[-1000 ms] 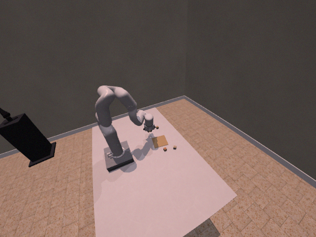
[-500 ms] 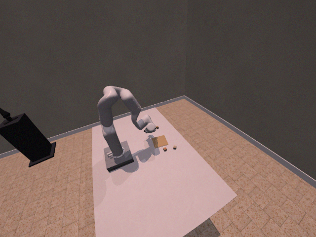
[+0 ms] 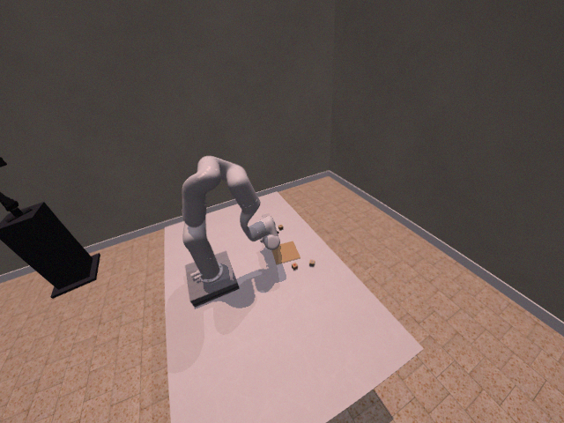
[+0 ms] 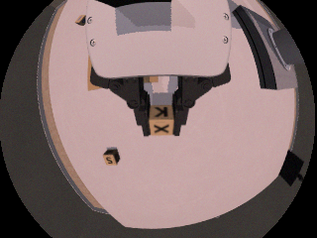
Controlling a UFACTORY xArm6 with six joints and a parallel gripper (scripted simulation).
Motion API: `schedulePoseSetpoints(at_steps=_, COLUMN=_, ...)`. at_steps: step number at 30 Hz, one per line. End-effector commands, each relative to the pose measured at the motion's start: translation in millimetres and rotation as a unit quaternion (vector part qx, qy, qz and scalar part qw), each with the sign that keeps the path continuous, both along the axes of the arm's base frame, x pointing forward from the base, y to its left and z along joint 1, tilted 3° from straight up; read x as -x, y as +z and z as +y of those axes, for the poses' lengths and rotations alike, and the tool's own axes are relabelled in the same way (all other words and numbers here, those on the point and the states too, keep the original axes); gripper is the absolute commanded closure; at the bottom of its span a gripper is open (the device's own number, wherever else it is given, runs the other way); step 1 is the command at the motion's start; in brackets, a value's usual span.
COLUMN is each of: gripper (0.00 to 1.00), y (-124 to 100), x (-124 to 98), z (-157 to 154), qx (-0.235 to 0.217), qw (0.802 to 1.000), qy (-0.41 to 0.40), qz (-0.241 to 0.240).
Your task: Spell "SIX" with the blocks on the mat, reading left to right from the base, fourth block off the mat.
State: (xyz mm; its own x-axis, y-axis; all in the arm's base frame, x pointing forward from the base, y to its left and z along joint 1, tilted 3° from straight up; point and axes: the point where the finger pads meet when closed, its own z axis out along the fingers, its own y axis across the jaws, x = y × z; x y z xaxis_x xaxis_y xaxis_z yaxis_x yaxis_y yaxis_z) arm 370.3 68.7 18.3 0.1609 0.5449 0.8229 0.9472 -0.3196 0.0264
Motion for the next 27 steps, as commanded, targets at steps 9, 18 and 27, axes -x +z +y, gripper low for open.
schedulePoseSetpoints(at_steps=9, gripper=0.79, y=-9.7, x=-1.2, z=-0.6, qx=-0.003, qw=1.0, qy=0.001, qz=-0.003)
schedulePoseSetpoints(at_steps=18, gripper=0.79, y=-36.2, x=-1.7, z=-1.8, qx=-0.003, qw=1.0, qy=0.001, qz=-0.003)
schedulePoseSetpoints(at_steps=27, gripper=0.79, y=-48.3, x=-2.0, z=-2.4, qx=-0.003, qw=1.0, qy=0.001, qz=-0.003)
